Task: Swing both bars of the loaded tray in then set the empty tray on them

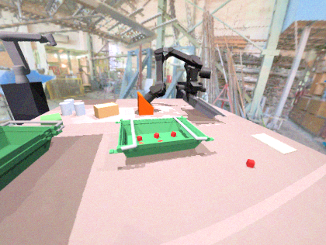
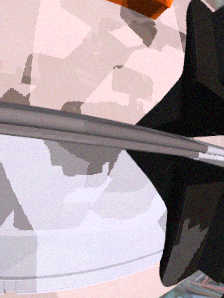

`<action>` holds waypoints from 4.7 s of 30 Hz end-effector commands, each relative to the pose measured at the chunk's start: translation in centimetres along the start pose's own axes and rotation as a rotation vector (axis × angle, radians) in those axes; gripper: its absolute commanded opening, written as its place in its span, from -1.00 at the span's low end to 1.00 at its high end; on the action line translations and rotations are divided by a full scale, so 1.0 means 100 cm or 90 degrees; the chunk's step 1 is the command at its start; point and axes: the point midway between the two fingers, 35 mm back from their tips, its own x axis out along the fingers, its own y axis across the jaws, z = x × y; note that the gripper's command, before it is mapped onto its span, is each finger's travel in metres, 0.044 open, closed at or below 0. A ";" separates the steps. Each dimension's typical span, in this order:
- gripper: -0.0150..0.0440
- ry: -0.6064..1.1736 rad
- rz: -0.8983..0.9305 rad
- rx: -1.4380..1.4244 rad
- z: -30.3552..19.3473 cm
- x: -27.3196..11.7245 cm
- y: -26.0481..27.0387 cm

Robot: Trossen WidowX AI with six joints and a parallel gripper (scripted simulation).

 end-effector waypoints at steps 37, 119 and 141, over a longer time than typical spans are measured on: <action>-0.49 -0.005 0.019 -0.013 -0.001 -0.074 0.049; -0.49 -0.051 -0.067 0.494 0.238 -0.071 -0.052; -0.49 -0.038 -0.037 0.670 0.287 -0.087 -0.145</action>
